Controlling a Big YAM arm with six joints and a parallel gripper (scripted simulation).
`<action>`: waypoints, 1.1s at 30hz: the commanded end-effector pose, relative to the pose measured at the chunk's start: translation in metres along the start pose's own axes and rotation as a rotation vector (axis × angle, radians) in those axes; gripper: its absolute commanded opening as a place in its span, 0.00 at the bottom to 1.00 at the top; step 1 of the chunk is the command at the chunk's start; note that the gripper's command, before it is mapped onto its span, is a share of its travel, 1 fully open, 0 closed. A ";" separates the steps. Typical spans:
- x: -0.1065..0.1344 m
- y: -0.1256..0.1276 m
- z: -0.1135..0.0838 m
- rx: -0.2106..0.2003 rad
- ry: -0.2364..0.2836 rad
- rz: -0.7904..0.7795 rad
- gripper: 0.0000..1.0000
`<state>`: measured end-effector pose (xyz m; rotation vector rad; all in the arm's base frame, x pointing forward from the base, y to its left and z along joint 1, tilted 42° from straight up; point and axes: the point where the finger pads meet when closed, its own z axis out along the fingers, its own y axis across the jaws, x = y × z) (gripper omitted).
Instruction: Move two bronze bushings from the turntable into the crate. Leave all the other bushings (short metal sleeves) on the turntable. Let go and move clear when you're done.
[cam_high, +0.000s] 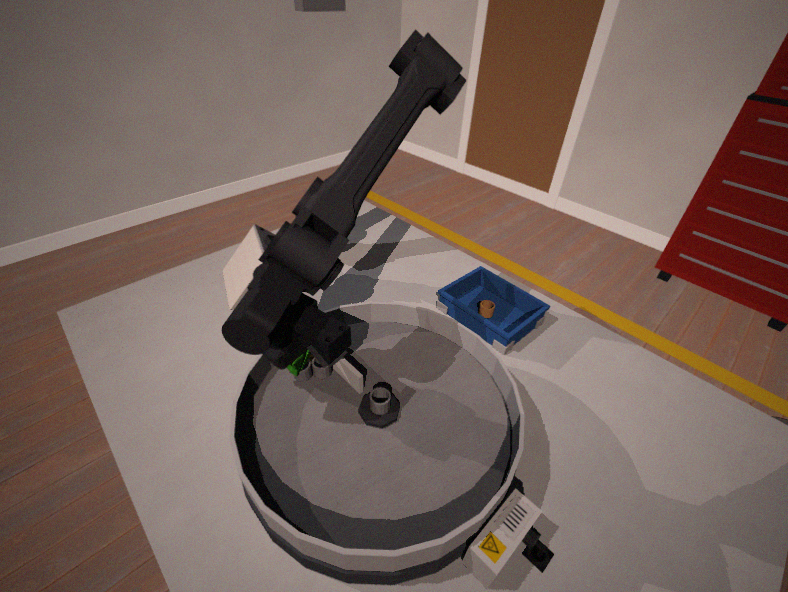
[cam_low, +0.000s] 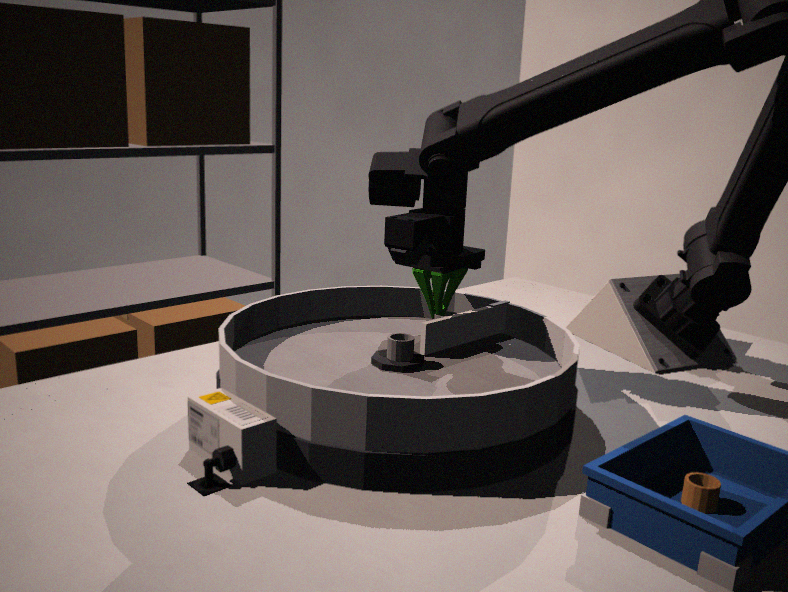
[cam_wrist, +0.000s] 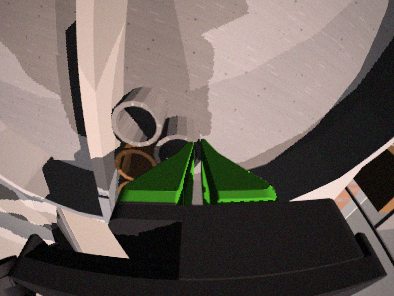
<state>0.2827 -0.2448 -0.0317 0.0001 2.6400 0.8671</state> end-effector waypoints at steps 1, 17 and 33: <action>-0.004 -0.007 -0.013 0.029 -0.025 0.007 0.00; -0.005 -0.008 -0.015 0.030 -0.026 0.007 0.00; -0.013 -0.012 -0.073 0.052 -0.031 -0.024 0.00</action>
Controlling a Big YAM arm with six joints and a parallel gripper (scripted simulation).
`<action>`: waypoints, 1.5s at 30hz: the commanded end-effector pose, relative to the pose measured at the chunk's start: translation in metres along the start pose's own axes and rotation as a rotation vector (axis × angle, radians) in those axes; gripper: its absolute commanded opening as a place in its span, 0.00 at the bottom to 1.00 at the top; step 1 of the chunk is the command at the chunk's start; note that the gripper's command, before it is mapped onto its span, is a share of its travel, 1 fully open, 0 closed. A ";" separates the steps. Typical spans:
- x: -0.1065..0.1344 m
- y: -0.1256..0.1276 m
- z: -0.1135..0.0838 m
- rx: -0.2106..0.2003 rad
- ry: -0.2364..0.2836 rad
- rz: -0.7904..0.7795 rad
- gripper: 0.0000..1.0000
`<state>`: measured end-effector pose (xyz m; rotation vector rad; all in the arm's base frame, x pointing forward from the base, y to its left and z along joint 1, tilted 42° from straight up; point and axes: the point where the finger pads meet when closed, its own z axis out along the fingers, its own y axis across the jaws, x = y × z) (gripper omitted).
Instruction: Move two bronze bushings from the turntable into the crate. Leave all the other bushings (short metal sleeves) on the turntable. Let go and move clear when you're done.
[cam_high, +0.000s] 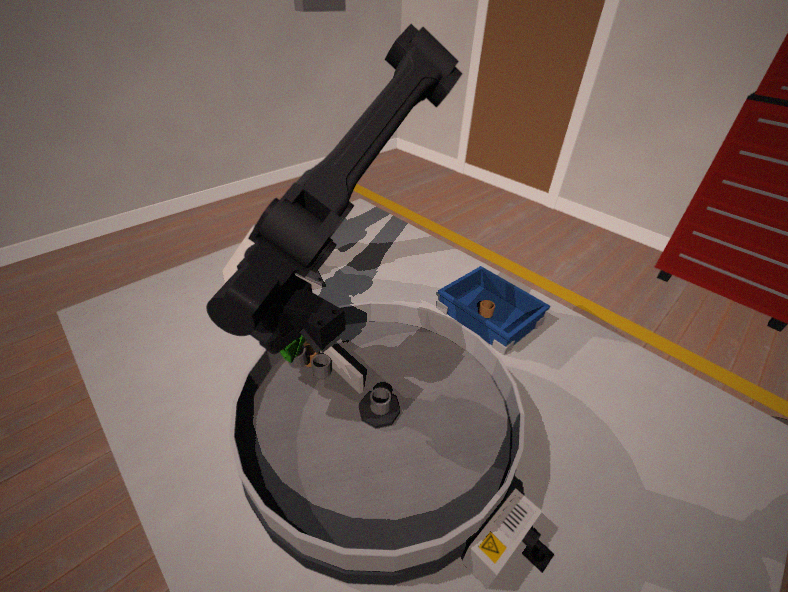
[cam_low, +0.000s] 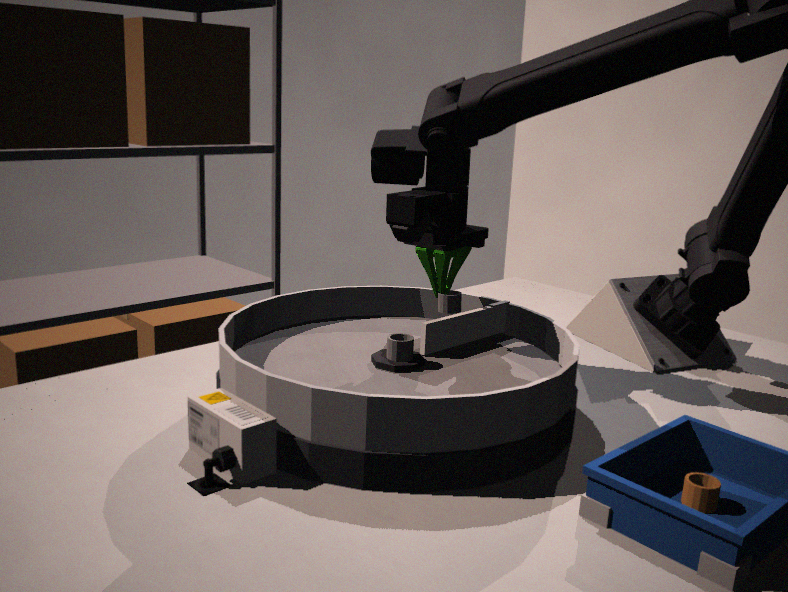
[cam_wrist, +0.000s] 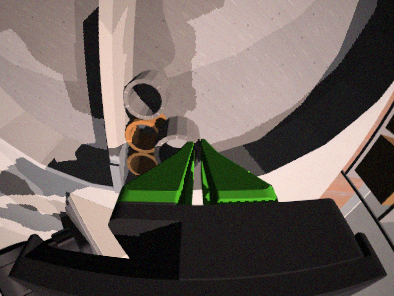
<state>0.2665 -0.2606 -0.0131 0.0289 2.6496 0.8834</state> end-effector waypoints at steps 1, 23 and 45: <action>-0.019 -0.010 -0.050 0.058 -0.037 -0.049 0.00; -0.017 -0.012 -0.068 0.048 -0.032 -0.046 0.00; -0.017 -0.012 -0.068 0.048 -0.032 -0.045 0.00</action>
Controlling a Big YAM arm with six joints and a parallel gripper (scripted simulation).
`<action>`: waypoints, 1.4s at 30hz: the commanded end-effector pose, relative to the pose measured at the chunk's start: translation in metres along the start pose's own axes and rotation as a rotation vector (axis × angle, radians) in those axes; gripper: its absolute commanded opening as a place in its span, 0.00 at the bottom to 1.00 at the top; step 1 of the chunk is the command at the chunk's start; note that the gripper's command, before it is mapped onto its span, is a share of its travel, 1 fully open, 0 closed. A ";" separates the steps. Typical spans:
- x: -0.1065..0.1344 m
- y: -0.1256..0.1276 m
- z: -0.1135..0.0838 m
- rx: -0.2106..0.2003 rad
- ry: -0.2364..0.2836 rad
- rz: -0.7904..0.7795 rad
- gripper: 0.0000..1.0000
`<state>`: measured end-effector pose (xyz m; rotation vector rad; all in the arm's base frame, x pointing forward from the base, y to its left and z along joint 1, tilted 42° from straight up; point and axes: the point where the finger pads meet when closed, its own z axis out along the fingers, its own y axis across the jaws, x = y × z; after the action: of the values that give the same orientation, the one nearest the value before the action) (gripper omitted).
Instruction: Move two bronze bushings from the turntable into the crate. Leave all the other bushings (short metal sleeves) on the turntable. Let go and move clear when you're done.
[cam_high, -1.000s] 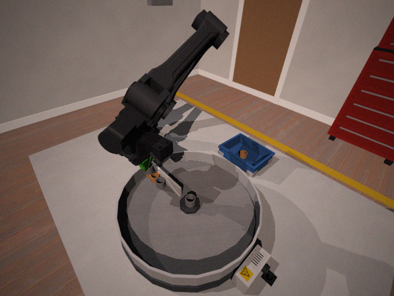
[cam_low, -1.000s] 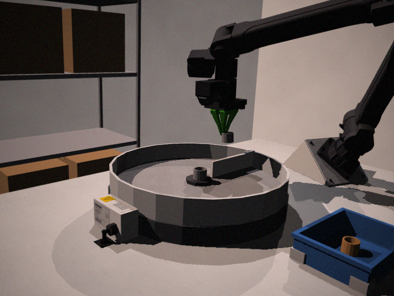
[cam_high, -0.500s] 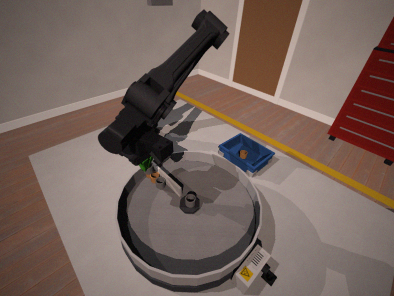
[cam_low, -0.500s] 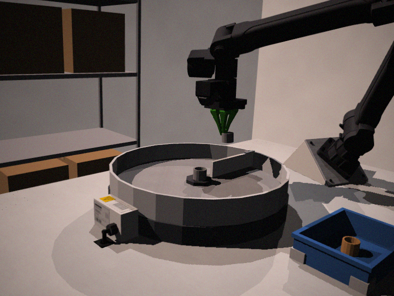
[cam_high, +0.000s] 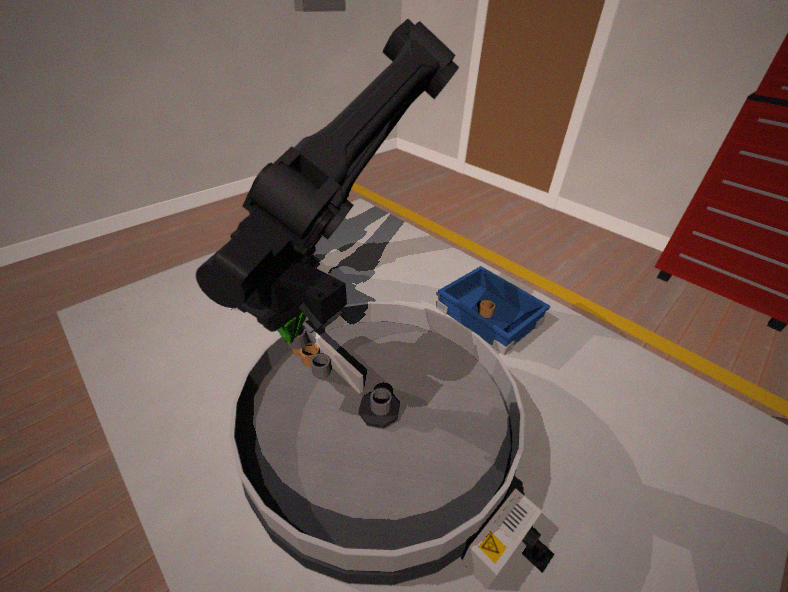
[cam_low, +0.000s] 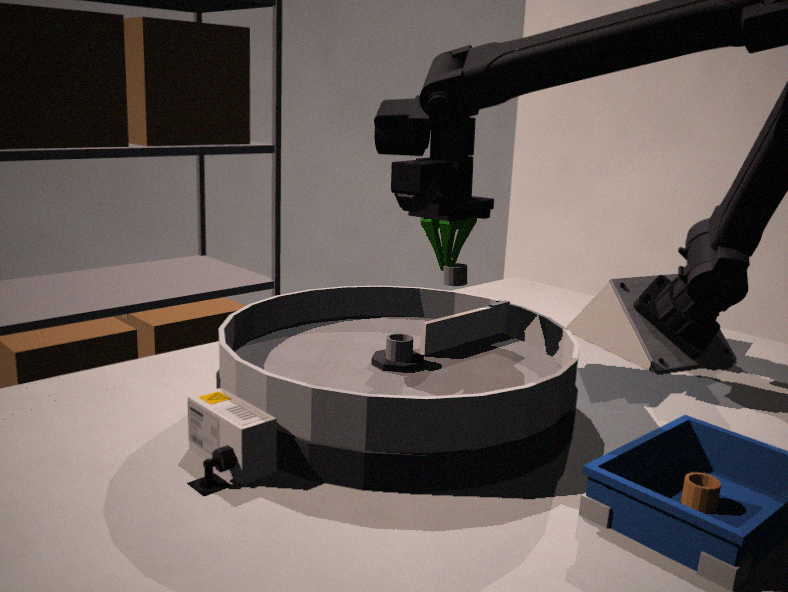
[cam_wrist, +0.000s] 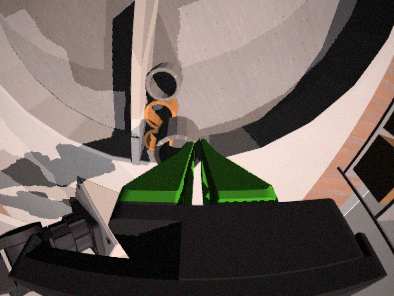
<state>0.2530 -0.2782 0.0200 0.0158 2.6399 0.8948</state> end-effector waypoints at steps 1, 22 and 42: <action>-0.017 -0.018 -0.028 0.060 -0.029 -0.036 0.00; -0.156 0.008 -0.013 0.027 -0.010 -0.028 0.00; -0.171 0.006 -0.029 0.049 -0.035 -0.016 0.00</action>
<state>0.3953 -0.2881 0.0814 0.0050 2.6409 0.8780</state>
